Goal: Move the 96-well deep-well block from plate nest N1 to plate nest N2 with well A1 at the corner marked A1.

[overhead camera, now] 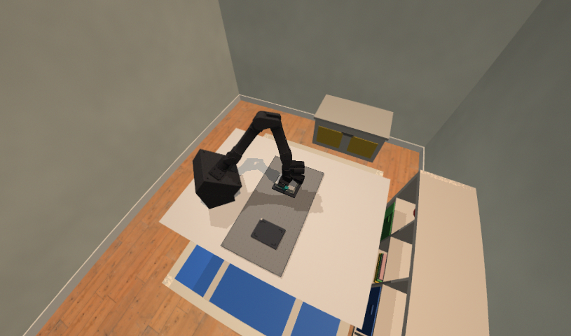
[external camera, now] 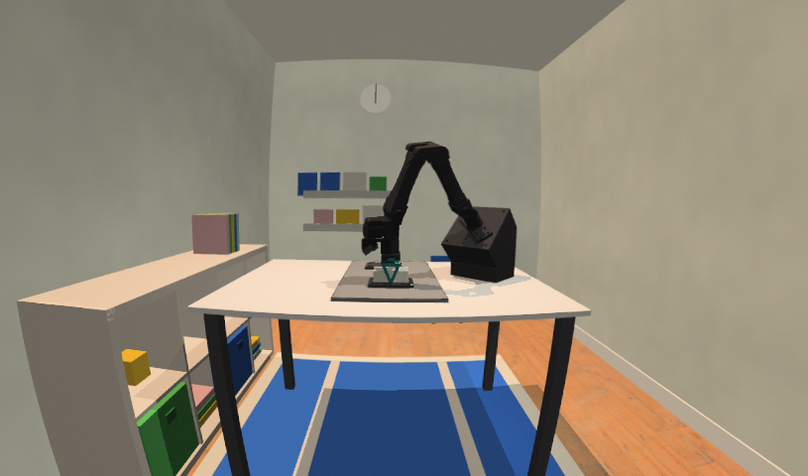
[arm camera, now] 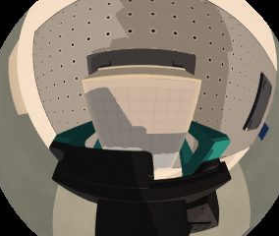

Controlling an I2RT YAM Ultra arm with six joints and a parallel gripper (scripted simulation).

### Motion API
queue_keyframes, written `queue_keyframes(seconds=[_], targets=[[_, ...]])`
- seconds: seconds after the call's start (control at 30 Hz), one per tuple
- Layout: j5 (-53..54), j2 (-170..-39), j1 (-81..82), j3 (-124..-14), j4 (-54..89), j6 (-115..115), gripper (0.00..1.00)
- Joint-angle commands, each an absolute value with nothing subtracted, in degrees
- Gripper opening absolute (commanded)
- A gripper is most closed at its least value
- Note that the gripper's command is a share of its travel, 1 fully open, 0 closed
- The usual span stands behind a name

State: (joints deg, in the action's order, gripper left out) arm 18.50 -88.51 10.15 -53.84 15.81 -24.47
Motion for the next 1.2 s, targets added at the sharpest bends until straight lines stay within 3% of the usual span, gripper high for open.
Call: queue_keyframes(seconds=[0.0,0.53,0.57,1.17], targets=[[18.3,-88.2,10.1,-53.9,15.4,-24.5,0.00],[18.2,-88.6,10.2,-53.9,14.9,-24.6,0.00],[18.2,-88.7,10.2,-53.9,14.9,-24.6,1.00],[18.2,-88.7,10.2,-53.9,14.9,-24.6,1.00]])
